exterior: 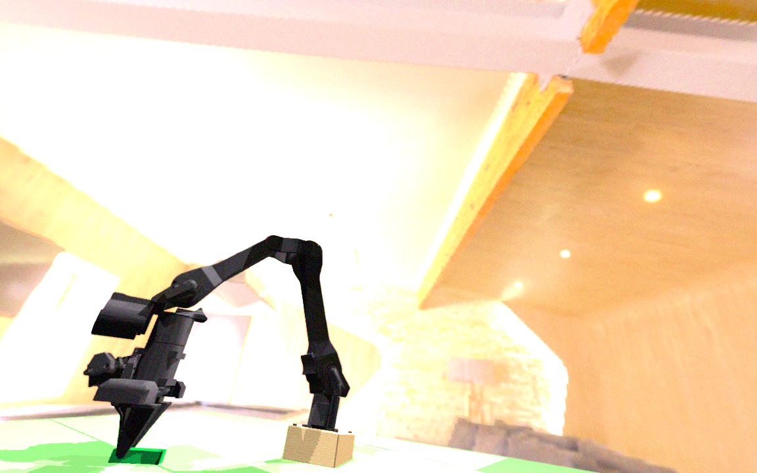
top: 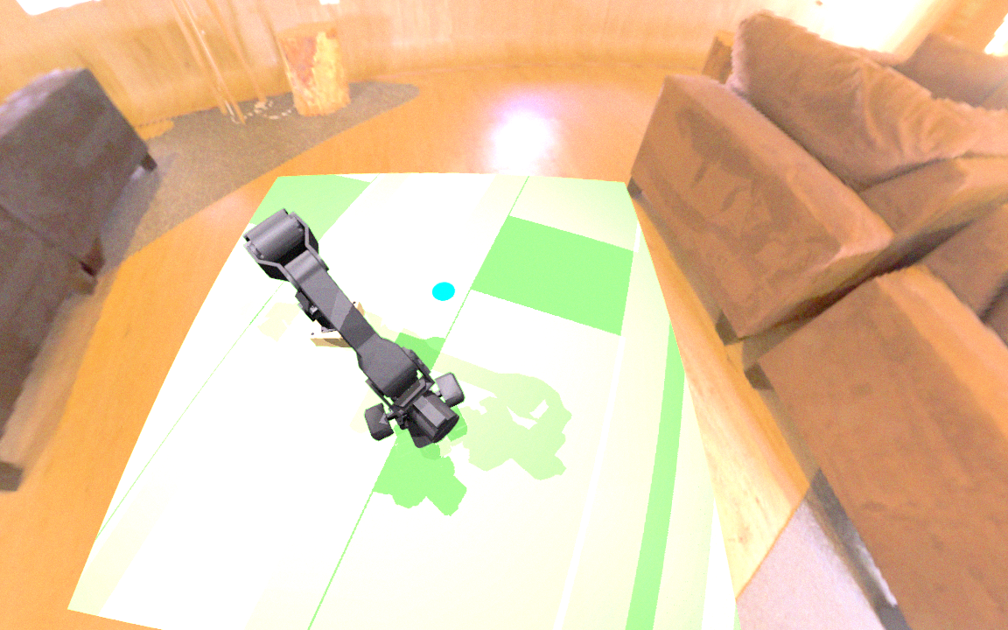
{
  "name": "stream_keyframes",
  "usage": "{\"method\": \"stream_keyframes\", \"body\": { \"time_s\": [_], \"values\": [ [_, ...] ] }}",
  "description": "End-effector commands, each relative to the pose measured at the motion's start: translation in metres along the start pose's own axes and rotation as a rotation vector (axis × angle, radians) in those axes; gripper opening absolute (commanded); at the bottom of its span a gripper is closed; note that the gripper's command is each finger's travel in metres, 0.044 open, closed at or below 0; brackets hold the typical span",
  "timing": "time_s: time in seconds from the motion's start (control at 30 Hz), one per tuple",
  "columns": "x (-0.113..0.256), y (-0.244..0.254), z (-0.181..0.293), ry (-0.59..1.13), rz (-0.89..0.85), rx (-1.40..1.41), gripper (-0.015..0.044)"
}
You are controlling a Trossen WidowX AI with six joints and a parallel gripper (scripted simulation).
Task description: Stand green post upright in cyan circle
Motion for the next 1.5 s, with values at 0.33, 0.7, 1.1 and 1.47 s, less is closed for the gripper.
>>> {"method": "stream_keyframes", "body": {
  "time_s": [0.33, 0.7, 1.1, 1.47],
  "values": [
    [0.034, 0.000, -0.005, -0.002, 0.003, 0.007, 0.0022],
    [0.069, 0.000, -0.006, -0.002, 0.002, 0.007, 0.0022],
    [0.107, 0.000, -0.002, -0.002, 0.002, 0.007, 0.0022],
    [0.120, 0.015, 0.003, -0.005, 0.000, 0.094, 0.0022]
  ]
}}
Point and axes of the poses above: the point midway between the two fingers, 35 mm back from their tips, its own x axis back along the fingers, its own y axis across the jaws, z = x × y, the point moved 3 cm from there along x, back along the fingers, and after that the axes turned 15 degrees about x, right-handed, at the moved point
